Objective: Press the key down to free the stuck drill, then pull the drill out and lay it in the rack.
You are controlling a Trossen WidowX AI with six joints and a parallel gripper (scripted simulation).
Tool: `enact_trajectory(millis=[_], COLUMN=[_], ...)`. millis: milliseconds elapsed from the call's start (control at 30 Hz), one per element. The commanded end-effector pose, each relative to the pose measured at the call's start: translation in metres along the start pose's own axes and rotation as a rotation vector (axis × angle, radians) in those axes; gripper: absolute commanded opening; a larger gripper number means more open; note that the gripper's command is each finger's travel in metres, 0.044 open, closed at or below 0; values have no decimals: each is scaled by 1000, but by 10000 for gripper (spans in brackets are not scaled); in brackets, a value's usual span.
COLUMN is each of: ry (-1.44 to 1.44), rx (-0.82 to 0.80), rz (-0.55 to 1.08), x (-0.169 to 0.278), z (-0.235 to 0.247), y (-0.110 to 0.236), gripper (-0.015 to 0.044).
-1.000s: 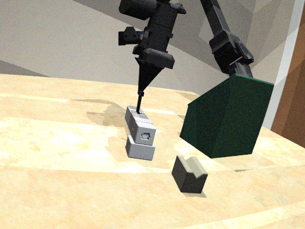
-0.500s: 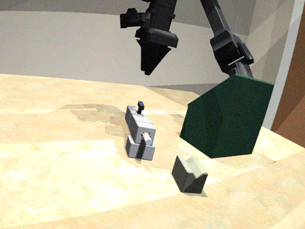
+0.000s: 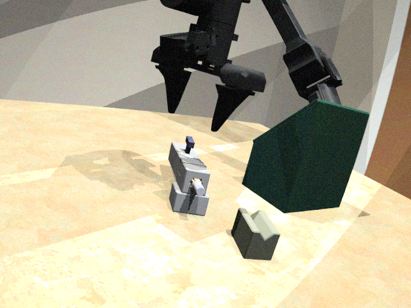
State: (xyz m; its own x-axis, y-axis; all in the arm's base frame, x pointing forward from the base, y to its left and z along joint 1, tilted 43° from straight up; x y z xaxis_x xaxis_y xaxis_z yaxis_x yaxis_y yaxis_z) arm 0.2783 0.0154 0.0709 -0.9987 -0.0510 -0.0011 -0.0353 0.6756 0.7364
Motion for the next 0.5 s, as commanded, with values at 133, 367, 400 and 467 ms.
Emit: enact_trajectory(millis=[133, 367, 400, 467], ry=[789, 915, 915, 915], rx=[-7, -7, -7, -7], rz=[-1, -1, -1, -1], x=[-23, -23, -23, -23], z=[80, 93, 93, 93], y=[-47, -56, -56, -56], gripper=[440, 440, 440, 440])
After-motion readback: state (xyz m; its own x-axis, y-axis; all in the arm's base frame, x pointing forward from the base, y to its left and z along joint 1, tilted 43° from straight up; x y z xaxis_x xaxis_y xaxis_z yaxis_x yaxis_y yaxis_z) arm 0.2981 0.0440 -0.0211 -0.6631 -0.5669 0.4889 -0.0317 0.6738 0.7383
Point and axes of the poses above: the point midway between the two fingers, 35 mm back from their tips, its own y axis back along the fingers, its own z axis across the jaws, x = y × z, the point moved 7 cm from there along y, back along the fingers, and after that the axes turned 14 degrees about -y, right-handed, at the moved point
